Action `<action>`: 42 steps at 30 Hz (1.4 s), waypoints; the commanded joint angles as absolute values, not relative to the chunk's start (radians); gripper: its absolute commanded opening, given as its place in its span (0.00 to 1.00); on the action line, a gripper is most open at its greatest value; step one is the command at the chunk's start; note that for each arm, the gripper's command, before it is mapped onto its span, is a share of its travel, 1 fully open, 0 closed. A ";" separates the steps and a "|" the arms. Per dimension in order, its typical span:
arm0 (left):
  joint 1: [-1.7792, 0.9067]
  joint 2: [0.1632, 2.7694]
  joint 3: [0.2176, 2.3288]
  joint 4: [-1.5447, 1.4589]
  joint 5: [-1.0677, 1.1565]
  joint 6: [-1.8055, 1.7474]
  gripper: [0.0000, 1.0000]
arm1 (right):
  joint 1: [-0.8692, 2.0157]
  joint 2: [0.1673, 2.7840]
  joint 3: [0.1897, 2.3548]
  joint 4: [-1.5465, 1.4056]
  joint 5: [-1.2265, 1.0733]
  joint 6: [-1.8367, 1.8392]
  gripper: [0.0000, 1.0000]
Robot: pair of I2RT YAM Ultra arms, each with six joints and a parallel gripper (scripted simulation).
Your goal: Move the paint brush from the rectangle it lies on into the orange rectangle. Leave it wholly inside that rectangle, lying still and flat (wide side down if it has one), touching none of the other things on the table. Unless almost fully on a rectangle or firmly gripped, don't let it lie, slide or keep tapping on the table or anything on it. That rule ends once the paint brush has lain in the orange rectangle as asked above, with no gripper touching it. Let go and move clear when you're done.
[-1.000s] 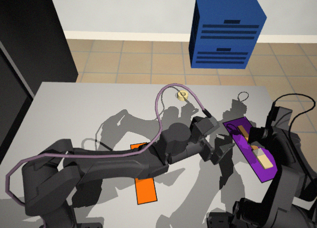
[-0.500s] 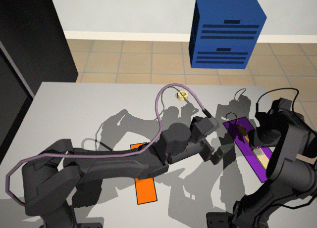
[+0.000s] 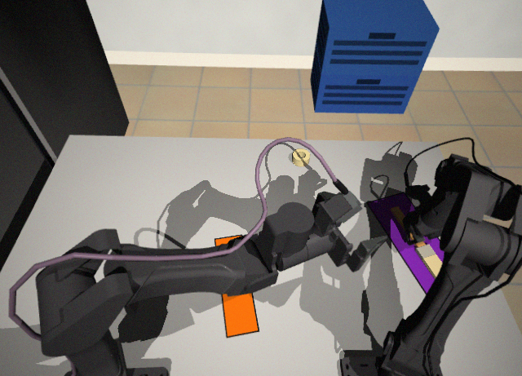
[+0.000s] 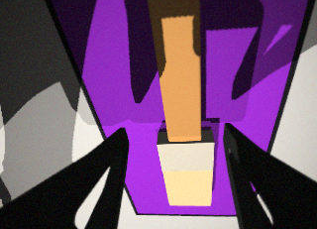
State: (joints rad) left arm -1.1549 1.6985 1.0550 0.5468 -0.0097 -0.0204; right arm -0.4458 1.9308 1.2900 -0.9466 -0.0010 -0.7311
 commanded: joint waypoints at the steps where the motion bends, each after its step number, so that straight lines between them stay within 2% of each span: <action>1: -1.161 1.664 1.060 0.578 0.000 -0.015 1.00 | -0.437 1.935 1.347 -0.968 0.000 -0.747 0.62; 27: -1.157 1.673 1.060 0.577 0.000 -0.015 1.00 | -0.435 1.995 1.318 -0.879 0.000 -0.745 0.62; 28: -1.157 1.673 1.060 0.577 0.000 -0.015 1.00 | -0.435 1.995 1.318 -0.878 0.000 -0.745 0.57; 32: -1.157 1.673 1.060 0.577 0.000 -0.015 1.00 | -0.435 1.986 1.318 -0.878 0.000 -0.745 0.57; 33: -1.157 1.673 1.060 0.577 0.000 -0.015 1.00 | -0.435 1.978 1.316 -0.877 0.000 -0.752 0.52; 35: -1.157 1.673 1.060 0.577 0.000 -0.015 1.00 | -0.435 1.974 1.313 -0.876 0.000 -0.753 0.52; 36: -1.157 1.673 1.060 0.577 0.000 -0.015 1.00 | -0.435 1.974 1.312 -0.876 0.000 -0.753 0.48; 38: -1.157 1.673 1.060 0.577 0.000 -0.015 1.00 | -0.442 1.970 1.296 -0.874 0.000 -0.753 0.48; 39: -1.157 1.673 1.060 0.577 0.000 -0.015 1.00 | -0.442 1.970 1.296 -0.874 0.000 -0.753 0.44; 41: -1.157 1.673 1.060 0.577 0.000 -0.015 1.00 | -0.442 1.968 1.293 -0.873 0.000 -0.754 0.44; 42: -1.157 1.673 1.060 0.577 0.000 -0.015 1.00 | -0.443 1.966 1.290 -0.872 0.000 -0.754 0.40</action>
